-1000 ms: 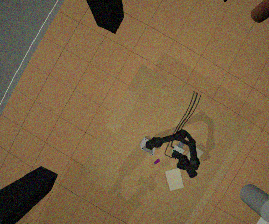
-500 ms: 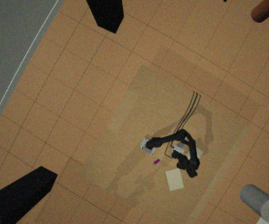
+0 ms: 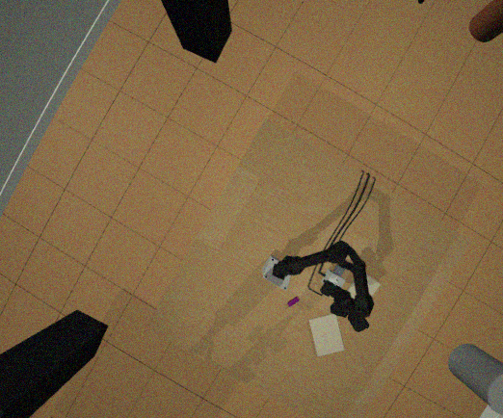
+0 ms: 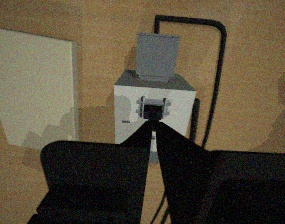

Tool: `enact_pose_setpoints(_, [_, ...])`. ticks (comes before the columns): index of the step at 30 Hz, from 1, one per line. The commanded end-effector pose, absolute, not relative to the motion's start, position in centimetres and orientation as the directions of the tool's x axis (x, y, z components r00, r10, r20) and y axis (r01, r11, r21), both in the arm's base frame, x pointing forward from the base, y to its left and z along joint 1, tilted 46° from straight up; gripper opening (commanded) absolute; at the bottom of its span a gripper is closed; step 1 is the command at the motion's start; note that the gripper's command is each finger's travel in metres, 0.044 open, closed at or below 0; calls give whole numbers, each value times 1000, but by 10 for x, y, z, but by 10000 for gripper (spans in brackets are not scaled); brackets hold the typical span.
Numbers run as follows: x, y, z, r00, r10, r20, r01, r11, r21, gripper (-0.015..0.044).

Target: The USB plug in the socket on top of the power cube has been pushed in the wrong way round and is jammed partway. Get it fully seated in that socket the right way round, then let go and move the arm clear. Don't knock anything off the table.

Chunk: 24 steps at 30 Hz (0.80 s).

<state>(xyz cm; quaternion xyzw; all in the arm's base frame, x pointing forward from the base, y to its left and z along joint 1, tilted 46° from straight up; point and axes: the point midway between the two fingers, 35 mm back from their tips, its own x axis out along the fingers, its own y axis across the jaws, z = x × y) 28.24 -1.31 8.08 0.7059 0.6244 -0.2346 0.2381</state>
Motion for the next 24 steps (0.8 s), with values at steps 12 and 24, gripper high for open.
enact_pose_setpoints(12, [283,-10,80,104,773,-626,994,-101,41,0])
enact_pose_setpoints(24, [282,-13,81,111,770,-628,993,-107,44,95])
